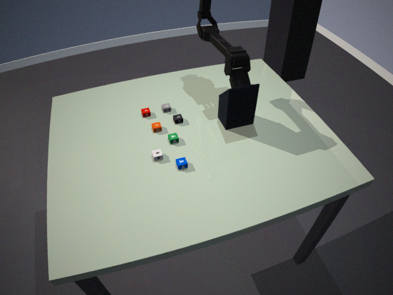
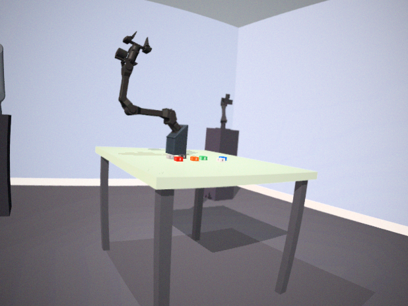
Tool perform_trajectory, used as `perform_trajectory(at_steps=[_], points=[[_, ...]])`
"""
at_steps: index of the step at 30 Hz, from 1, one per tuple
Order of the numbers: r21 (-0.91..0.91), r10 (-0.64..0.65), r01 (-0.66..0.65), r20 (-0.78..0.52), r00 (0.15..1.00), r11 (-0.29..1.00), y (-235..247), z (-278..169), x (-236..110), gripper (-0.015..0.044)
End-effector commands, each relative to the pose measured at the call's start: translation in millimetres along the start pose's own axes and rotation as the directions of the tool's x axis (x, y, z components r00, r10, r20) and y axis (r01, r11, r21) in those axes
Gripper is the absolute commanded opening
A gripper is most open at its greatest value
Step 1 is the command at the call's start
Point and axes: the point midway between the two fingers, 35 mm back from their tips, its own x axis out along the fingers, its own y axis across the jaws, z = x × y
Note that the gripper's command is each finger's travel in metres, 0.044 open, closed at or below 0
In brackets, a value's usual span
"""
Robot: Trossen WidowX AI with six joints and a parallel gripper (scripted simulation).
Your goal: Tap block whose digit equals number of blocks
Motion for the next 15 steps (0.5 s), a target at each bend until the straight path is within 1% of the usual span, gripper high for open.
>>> perform_trajectory(at_steps=[1,4,7,11,15], points=[[0.103,0.171,-0.151,-0.217,0.961,0.983,59.8,-47.6,18.5,0.04],[0.191,0.27,-0.212,-0.364,0.891,0.958,97.4,-85.4,20.3,0.04],[0.283,0.354,-0.237,-0.501,0.79,0.929,132.0,-125.2,12.9,0.04],[0.397,0.44,-0.216,-0.657,0.612,0.892,172.4,-178.0,-10.6,0.04],[0.484,0.498,-0.143,-0.771,0.396,0.863,206.1,-226.8,-48.1,0.04]])
